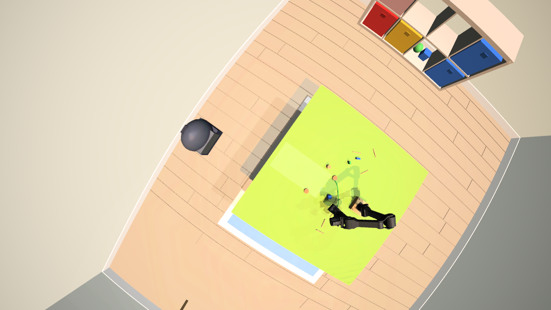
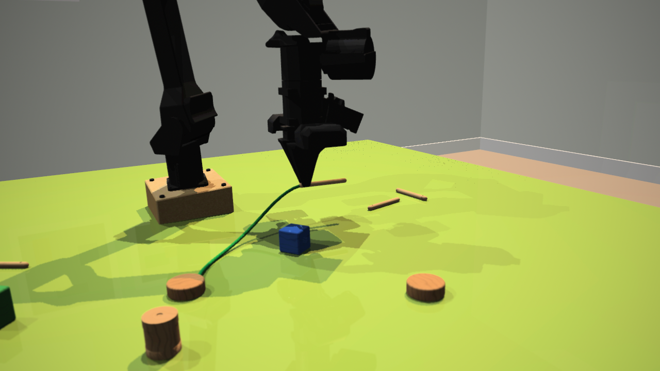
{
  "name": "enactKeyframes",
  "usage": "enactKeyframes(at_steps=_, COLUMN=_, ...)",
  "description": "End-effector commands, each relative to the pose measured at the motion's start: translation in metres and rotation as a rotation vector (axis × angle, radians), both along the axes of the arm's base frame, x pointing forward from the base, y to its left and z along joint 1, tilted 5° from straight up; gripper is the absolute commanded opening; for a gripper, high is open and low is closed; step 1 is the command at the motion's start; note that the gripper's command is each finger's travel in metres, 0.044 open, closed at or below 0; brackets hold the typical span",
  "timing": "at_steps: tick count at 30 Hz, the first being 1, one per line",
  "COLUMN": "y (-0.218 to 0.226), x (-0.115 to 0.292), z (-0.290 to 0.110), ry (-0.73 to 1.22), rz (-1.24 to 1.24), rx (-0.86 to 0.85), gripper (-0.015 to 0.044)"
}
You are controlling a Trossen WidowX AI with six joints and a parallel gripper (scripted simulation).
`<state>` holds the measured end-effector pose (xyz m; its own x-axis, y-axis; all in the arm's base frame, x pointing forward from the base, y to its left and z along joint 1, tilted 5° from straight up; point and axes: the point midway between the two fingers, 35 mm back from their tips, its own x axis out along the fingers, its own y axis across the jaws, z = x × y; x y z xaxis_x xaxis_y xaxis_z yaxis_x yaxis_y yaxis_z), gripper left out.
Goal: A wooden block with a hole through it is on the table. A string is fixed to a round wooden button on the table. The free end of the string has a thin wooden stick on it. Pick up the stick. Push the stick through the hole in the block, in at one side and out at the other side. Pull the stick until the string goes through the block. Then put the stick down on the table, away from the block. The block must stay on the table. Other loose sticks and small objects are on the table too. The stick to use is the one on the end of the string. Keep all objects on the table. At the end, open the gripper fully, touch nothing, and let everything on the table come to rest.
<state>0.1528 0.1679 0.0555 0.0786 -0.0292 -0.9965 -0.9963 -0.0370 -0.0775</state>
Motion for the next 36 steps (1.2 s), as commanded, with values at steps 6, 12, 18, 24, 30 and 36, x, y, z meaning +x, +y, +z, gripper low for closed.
enactKeyframes(at_steps=6, y=-0.003, x=0.010, z=0.001, ry=-0.004, rz=-0.211, rx=-0.004, gripper=0.0000)
enactKeyframes(at_steps=12, y=-0.006, x=0.017, z=0.003, ry=-0.009, rz=-0.363, rx=-0.003, gripper=0.0000)
enactKeyframes(at_steps=18, y=-0.009, x=0.023, z=0.004, ry=-0.015, rz=-0.511, rx=-0.003, gripper=0.0000)
enactKeyframes(at_steps=24, y=-0.012, x=0.029, z=0.005, ry=-0.021, rz=-0.659, rx=-0.002, gripper=0.0000)
enactKeyframes(at_steps=30, y=-0.016, x=0.037, z=0.005, ry=-0.027, rz=-0.805, rx=0.001, gripper=0.0000)
enactKeyframes(at_steps=36, y=-0.019, x=0.043, z=0.006, ry=-0.036, rz=-0.952, rx=0.002, gripper=0.0000)
